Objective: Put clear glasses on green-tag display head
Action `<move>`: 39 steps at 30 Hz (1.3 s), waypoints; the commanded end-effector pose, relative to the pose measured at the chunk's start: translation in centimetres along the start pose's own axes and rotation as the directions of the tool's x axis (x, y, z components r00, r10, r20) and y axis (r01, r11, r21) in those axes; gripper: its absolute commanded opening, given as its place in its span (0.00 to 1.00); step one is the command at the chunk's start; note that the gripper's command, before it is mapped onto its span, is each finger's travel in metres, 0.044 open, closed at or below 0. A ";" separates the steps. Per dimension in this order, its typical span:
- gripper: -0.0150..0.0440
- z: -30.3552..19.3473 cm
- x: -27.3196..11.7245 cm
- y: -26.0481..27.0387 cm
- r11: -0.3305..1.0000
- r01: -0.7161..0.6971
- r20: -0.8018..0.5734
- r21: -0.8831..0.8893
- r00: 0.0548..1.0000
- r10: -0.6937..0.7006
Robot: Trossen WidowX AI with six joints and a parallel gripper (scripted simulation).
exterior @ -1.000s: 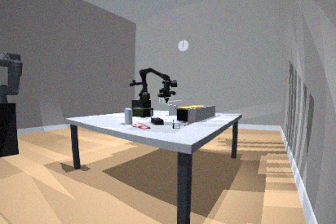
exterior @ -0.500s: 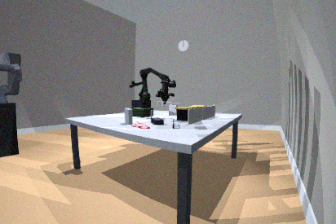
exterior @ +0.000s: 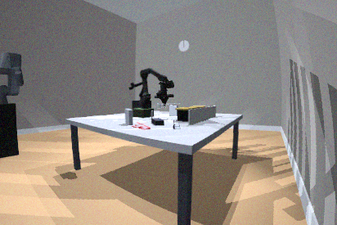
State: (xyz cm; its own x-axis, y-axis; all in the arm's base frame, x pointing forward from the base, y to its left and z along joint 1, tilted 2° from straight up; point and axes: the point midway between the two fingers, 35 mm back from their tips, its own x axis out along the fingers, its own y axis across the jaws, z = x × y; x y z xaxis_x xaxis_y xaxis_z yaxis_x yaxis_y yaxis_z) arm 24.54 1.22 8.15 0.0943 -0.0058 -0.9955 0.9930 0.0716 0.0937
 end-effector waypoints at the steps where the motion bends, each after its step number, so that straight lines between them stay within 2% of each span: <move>1: 0.25 0.0 0.4 -0.1 0.999 -0.044 -0.017 -0.003 0.999 0.044; 5: 0.25 0.1 0.9 -0.2 0.998 -0.069 -0.007 -0.005 0.998 0.069; 14: 0.25 0.1 1.9 -0.3 1.000 -0.006 0.023 -0.007 1.000 0.006; 39: 0.25 0.4 4.8 -0.4 1.000 -0.015 0.005 -0.006 1.000 0.015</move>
State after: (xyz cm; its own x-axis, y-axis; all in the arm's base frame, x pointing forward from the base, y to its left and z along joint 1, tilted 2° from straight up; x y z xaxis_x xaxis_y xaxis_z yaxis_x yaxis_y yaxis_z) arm 24.71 0.75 3.80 0.1132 -0.0149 -0.9935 0.9910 0.0743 0.1118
